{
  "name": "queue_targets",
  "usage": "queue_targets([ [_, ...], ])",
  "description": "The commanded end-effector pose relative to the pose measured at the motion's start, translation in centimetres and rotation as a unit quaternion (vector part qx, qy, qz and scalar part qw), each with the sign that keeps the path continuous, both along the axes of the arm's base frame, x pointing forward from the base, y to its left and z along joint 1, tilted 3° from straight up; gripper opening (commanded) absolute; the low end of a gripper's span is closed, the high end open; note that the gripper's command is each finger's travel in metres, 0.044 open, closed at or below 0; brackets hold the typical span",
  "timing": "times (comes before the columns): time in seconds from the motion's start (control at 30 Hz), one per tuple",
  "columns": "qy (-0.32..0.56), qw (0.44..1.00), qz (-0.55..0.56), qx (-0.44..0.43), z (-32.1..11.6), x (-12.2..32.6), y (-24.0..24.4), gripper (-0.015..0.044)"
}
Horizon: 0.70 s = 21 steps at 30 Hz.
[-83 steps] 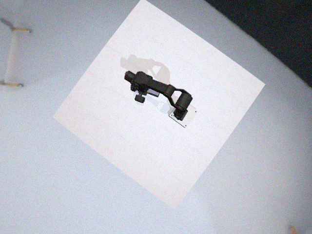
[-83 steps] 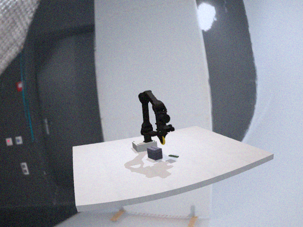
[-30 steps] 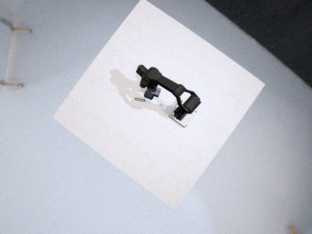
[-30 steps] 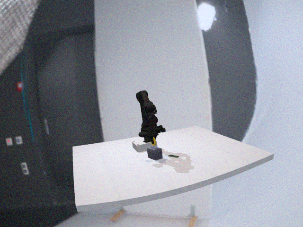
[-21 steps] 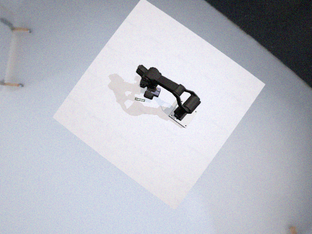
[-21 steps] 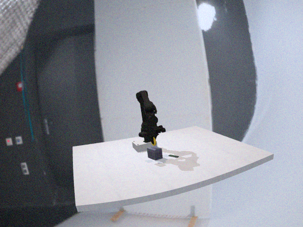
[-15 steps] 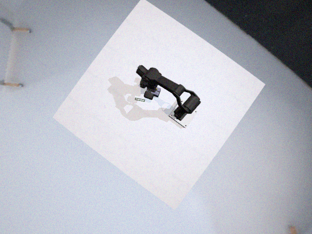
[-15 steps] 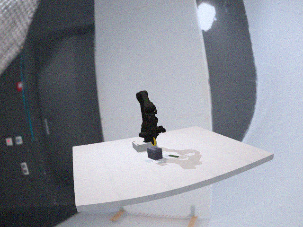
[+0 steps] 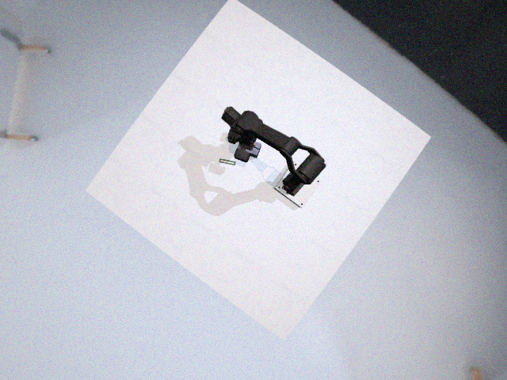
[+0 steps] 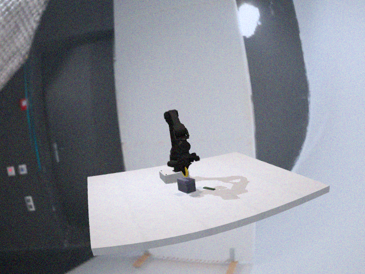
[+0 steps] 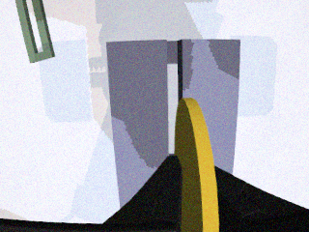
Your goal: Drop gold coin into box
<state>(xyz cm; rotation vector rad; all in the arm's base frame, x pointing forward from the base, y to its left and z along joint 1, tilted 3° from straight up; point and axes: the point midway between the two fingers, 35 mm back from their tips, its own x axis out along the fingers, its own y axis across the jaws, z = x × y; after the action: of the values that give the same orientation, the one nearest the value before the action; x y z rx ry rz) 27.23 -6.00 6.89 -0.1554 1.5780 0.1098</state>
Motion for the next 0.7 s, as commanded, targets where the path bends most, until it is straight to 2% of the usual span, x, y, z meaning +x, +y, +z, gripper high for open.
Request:
queue_targets([
  [0.0, 0.001, 1.000, 0.000, 0.000, -0.27, -0.03, -0.02, 0.0000],
  [0.63, 0.001, 1.000, 0.002, 0.000, -1.04, -0.10, -0.02, 0.0000],
  [0.67, 0.000, 1.000, 0.001, 0.000, -0.82, -0.02, -0.02, 0.0026],
])
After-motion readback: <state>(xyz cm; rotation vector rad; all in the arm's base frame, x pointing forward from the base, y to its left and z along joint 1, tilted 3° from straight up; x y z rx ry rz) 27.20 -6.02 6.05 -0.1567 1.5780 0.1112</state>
